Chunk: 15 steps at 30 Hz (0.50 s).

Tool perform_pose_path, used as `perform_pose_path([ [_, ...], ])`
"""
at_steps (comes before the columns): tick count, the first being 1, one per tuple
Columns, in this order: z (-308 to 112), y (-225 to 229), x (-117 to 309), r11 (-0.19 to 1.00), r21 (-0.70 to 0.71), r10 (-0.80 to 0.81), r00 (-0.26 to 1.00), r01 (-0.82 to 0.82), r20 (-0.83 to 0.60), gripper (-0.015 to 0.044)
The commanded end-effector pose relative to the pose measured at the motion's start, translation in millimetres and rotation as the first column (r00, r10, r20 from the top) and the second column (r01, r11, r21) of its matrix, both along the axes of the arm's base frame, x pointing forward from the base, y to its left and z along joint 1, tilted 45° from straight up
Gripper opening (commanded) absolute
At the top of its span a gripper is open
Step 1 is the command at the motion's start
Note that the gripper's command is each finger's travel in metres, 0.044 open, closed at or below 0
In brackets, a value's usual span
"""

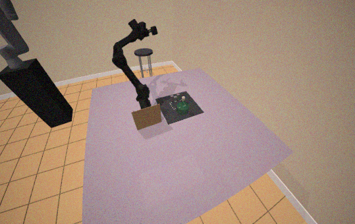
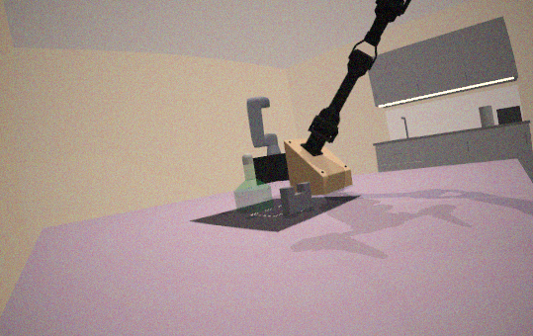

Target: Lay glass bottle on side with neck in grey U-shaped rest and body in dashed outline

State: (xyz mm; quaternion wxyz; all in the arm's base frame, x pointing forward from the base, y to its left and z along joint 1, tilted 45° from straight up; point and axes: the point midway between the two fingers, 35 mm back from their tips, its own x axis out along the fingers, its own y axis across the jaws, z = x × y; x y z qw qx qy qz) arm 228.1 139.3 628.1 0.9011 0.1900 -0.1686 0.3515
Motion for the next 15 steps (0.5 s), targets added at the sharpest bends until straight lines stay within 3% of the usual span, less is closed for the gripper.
perform_pose_path([
  [1, -40.0, 4.1, 43.7, 0.999, -0.041, -0.025, 0.990, 0.020, -0.135, 0.0440],
  [8, -134.6, -17.5, 123.1, 0.995, -0.082, -0.093, 0.895, 0.063, -0.436, 0.0440],
  [15, -241.0, -66.8, 175.8, 0.989, -0.063, -0.140, 0.682, 0.137, -0.718, 0.0440],
])
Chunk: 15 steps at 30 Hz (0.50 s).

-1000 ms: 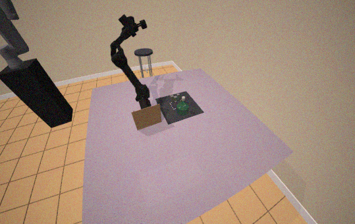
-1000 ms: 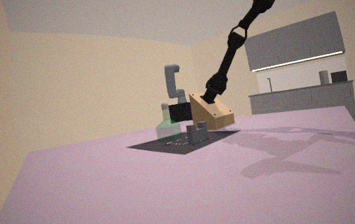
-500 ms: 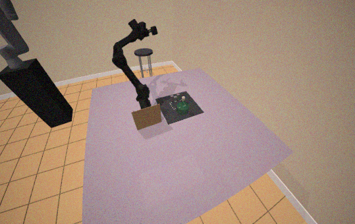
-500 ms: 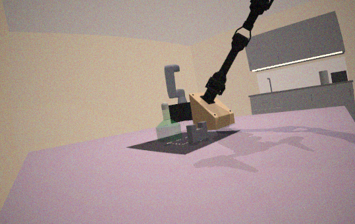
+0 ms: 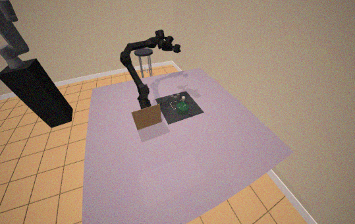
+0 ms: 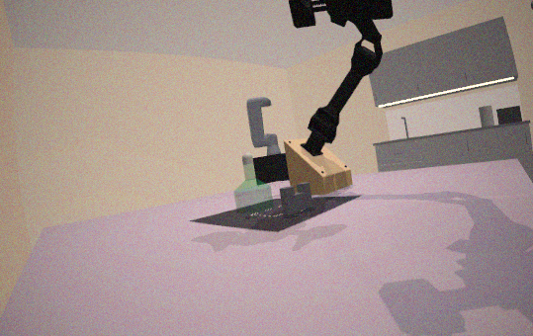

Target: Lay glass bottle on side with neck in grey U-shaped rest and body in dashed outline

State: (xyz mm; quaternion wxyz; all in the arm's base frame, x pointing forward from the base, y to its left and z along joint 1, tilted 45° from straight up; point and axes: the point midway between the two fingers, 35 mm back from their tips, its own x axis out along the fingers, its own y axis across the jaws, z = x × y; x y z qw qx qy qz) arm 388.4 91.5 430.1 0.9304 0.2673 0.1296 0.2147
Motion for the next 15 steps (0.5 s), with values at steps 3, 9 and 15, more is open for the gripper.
perform_pose_path([
  [3, -90.5, -45.4, 27.2, 0.993, 0.061, -0.076, 0.955, 0.098, -0.287, 0.0440],
  [9, -185.4, -100.2, 27.4, 0.960, 0.138, -0.125, 0.812, 0.245, -0.570, 0.0440],
  [15, -279.6, -153.5, -3.2, 0.857, 0.227, -0.091, 0.569, 0.464, -0.817, 0.0440],
])
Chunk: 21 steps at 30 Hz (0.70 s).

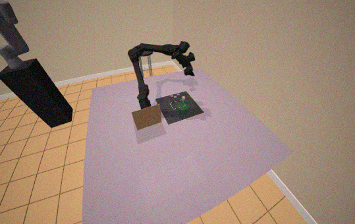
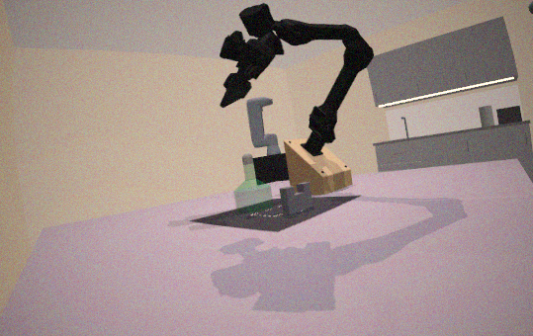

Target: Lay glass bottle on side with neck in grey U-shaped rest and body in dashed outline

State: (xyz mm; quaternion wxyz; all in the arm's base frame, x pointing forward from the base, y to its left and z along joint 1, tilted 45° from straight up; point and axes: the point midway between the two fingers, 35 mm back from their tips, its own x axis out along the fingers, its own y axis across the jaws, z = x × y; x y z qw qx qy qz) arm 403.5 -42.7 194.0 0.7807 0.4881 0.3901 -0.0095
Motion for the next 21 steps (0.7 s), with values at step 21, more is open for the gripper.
perform_pose_path([
  [21, -197.1, -45.9, -125.3, 0.702, 0.325, -0.035, 0.486, 0.634, -0.873, 0.0440],
])
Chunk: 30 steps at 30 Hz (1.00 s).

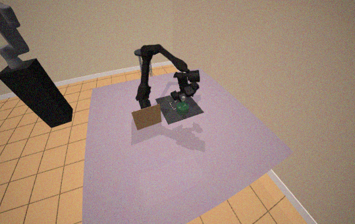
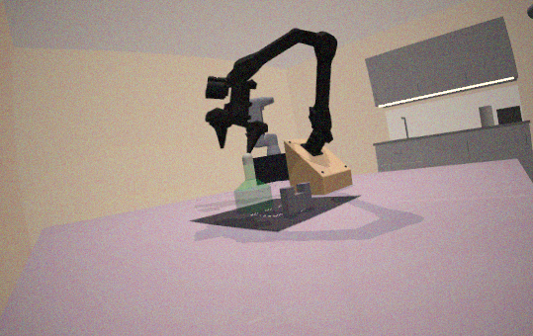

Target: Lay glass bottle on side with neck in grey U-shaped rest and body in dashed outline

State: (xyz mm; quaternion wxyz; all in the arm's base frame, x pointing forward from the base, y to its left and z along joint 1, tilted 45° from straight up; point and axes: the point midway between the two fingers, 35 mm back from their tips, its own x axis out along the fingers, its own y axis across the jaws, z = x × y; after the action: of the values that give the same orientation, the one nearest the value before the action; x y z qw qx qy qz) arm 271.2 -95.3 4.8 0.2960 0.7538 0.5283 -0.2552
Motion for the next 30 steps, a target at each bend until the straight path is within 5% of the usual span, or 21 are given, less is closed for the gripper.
perform_pose_path([
  [1, -11.2, 10.4, 9.0, 0.992, 0.018, 0.129, 0.984, -0.128, -0.120, 0.0440],
  [30, 7.4, 39.9, 13.5, 0.982, 0.034, 0.191, 0.965, -0.188, -0.178, 0.0440],
])
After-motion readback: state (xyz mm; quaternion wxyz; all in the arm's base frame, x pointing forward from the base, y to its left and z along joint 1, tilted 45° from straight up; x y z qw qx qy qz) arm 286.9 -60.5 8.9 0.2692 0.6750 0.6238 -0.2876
